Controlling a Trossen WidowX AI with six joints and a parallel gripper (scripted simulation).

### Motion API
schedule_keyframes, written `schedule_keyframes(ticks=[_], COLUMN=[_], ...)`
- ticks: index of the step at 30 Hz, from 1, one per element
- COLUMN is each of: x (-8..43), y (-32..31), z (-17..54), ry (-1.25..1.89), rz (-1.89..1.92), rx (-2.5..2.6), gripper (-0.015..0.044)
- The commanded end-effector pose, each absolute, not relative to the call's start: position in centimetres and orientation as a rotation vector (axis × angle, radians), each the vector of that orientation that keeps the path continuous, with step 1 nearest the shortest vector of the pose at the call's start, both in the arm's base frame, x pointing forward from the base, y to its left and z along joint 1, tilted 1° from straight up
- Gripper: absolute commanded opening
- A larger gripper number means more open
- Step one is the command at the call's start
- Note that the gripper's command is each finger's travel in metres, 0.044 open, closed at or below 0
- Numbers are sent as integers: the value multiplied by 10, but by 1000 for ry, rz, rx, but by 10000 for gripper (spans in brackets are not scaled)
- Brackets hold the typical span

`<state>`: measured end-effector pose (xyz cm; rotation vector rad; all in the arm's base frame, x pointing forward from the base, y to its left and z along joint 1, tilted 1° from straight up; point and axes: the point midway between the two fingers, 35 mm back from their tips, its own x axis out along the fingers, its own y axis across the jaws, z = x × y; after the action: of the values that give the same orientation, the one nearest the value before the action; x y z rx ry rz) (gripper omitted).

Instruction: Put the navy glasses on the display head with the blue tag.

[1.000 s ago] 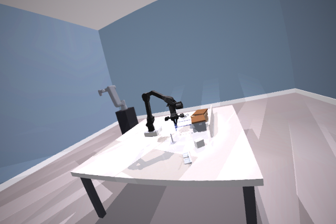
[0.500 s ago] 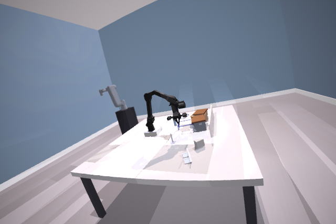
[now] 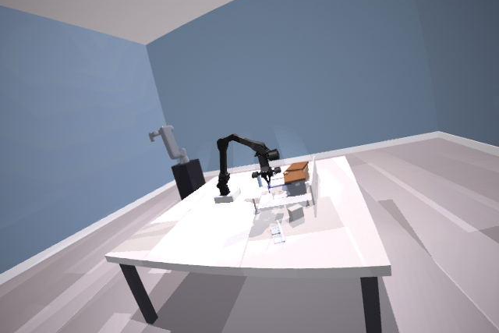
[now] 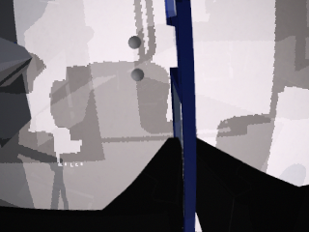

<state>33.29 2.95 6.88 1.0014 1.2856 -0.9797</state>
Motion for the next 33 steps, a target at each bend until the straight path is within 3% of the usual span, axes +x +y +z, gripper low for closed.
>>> schedule_keyframes(ticks=[1, 33], x=[339, 388], y=[31, 45], z=[70, 72], ry=[1282, 1279], rz=[-985, -982], rx=[1000, 1002], gripper=[0, 0])
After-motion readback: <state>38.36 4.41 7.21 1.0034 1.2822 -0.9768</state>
